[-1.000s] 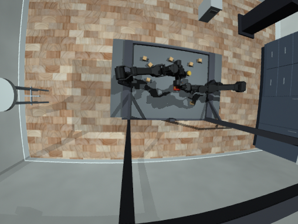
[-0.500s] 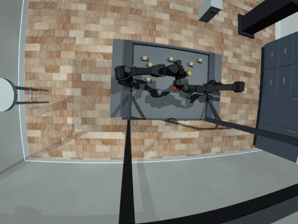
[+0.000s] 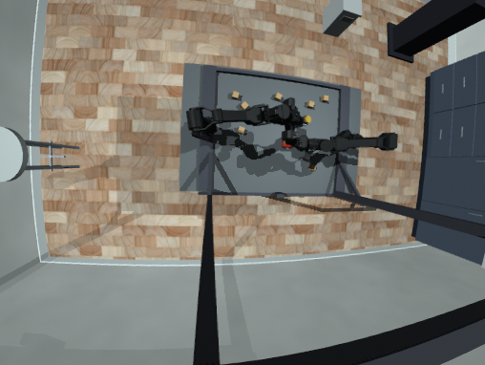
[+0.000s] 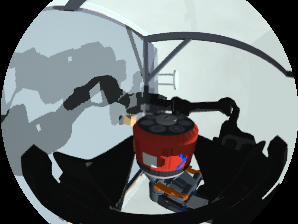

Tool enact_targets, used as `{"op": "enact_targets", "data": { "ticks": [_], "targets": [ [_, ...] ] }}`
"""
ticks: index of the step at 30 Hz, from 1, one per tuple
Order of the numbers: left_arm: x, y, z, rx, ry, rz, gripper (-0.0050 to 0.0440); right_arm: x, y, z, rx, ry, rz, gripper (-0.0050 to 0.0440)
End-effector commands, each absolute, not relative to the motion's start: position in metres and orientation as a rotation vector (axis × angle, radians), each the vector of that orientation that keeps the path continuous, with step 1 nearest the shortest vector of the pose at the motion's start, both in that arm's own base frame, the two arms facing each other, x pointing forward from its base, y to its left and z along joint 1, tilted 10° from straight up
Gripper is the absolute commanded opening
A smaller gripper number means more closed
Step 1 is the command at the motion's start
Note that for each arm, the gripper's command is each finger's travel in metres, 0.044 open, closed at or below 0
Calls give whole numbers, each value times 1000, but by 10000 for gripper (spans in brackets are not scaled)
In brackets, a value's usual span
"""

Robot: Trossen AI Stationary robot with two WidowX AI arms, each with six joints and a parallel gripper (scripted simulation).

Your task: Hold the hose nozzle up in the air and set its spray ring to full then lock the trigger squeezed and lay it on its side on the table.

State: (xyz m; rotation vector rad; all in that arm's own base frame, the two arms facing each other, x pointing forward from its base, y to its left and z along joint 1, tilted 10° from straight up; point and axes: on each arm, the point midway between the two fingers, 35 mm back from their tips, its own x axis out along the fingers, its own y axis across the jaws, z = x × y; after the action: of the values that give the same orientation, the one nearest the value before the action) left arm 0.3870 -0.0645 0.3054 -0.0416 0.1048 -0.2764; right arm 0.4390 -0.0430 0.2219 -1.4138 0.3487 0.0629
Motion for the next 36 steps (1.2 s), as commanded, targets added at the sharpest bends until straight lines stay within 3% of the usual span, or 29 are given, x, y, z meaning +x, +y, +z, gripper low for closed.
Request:
{"op": "enact_targets", "data": {
  "ticks": [1, 11, 24, 36],
  "targets": [
    [384, -63, 328, -42, 46, -274, 173, 440, -43, 233, -1420, 311, 23, 0],
    [384, -64, 328, -43, 46, -275, 173, 439, -42, 223, -1449, 179, -142, 0],
    [384, -64, 328, -43, 47, -275, 173, 440, -42, 225, -1446, 200, -115, 0],
    [384, -64, 328, -43, 47, -275, 173, 440, -42, 218, -1463, 77, -256, 0]
  ]
}}
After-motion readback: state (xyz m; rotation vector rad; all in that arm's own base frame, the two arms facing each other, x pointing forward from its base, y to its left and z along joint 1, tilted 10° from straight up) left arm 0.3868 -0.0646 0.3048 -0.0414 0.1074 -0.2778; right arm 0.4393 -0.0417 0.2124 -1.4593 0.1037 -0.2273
